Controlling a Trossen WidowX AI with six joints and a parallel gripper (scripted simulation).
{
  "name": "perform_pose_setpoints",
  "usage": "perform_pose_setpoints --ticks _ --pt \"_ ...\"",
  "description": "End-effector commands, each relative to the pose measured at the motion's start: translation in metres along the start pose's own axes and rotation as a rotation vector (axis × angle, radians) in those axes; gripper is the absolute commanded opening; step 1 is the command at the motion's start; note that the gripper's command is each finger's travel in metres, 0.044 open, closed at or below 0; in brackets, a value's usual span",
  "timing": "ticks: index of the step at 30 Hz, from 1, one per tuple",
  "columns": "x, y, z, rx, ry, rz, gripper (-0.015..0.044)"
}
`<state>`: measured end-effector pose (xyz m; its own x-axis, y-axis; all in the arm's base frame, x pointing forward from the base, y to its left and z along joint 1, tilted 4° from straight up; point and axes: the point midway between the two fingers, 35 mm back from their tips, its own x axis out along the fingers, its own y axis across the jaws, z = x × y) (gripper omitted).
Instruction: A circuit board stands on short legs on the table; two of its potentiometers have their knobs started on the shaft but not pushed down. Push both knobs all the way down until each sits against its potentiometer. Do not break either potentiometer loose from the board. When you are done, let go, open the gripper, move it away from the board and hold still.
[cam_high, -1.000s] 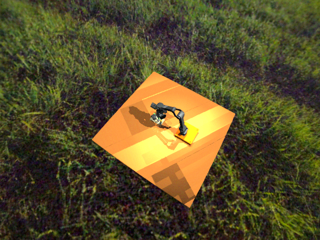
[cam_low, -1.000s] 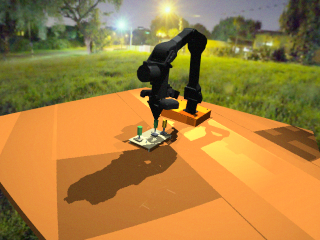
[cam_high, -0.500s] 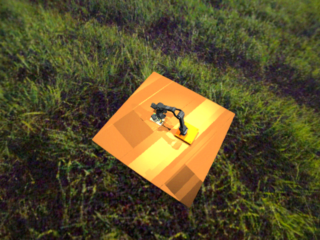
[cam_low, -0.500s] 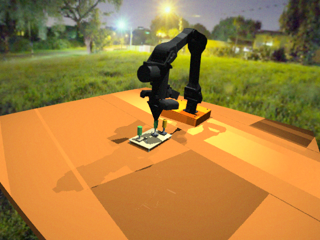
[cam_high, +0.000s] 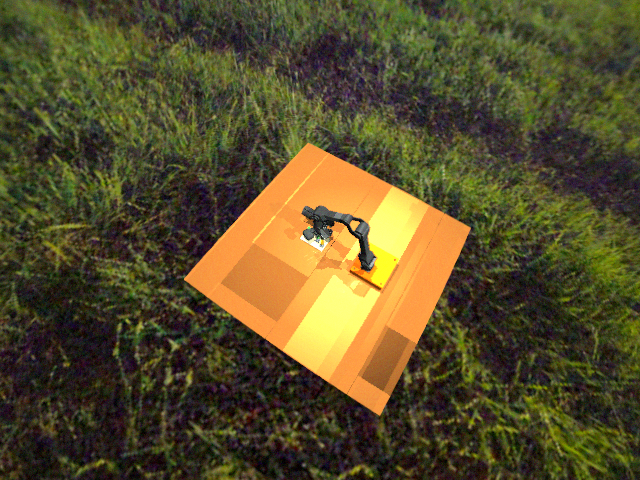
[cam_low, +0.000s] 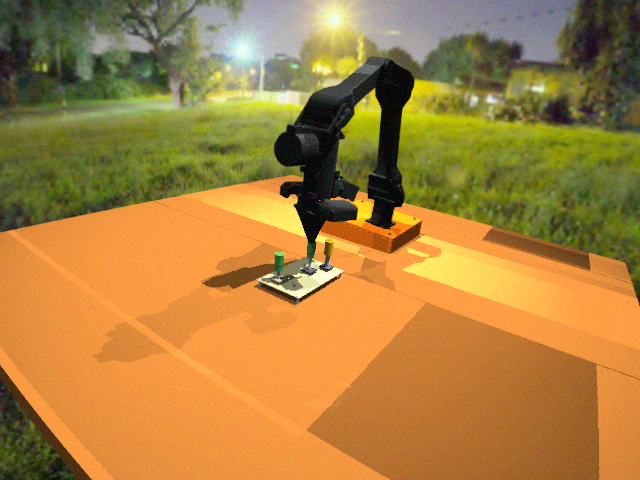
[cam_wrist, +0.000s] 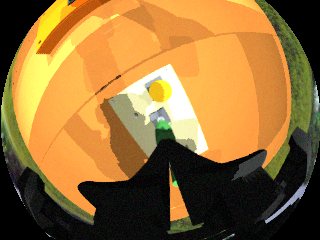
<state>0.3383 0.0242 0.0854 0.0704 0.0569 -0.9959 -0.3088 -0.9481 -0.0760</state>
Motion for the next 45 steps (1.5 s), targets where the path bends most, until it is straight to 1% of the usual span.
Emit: perform_pose_setpoints --ticks 1,20,45 --pt "0.010 -0.001 0.001 0.002 -0.014 -0.001 0.0000" --pt "0.020 -0.001 0.001 0.002 -0.014 -0.001 0.0000" --pt "0.025 -0.001 0.001 0.002 -0.014 -0.001 0.0000"
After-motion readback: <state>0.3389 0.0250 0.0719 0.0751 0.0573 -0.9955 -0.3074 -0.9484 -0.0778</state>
